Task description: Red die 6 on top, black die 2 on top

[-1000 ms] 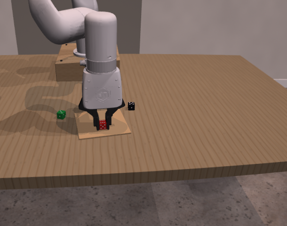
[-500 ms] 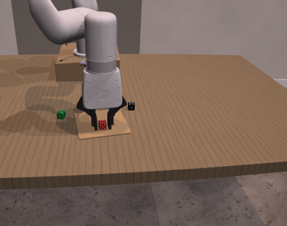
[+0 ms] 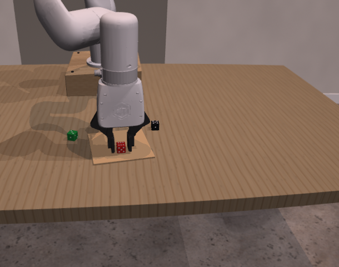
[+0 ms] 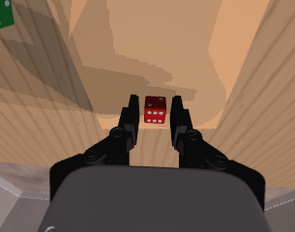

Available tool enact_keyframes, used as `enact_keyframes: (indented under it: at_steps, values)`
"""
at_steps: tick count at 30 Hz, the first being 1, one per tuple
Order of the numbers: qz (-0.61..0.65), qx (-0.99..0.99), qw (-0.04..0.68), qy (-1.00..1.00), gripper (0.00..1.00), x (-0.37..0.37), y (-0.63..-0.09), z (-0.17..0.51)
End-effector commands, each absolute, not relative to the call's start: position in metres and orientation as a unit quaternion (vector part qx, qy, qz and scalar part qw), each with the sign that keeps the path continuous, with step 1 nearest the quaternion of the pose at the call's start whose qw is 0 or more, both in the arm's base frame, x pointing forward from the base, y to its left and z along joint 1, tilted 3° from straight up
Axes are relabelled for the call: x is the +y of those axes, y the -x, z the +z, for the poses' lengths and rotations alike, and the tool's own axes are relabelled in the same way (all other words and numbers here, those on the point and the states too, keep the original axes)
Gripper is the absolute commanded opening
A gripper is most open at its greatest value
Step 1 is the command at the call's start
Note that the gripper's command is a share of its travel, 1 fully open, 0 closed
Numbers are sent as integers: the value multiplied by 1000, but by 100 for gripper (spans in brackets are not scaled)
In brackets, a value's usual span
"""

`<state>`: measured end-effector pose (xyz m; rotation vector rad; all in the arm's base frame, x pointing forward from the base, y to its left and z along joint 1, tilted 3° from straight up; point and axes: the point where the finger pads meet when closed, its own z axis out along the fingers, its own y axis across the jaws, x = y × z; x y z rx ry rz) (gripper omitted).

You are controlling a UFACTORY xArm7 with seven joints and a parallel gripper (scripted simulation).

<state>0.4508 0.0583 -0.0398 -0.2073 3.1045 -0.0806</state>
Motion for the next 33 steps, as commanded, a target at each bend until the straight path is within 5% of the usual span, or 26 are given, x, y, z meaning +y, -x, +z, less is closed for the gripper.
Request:
enact_keyframes:
  at_steps: [1,25,26,33]
  values:
    - [-26,997,16,67,36,59,-452,-30]
    - [-26,997,16,67,36,63,-449,48]
    - [-26,997,16,67,100,63,-449,48]
    - [-26,997,16,67,100,63,-449,48]
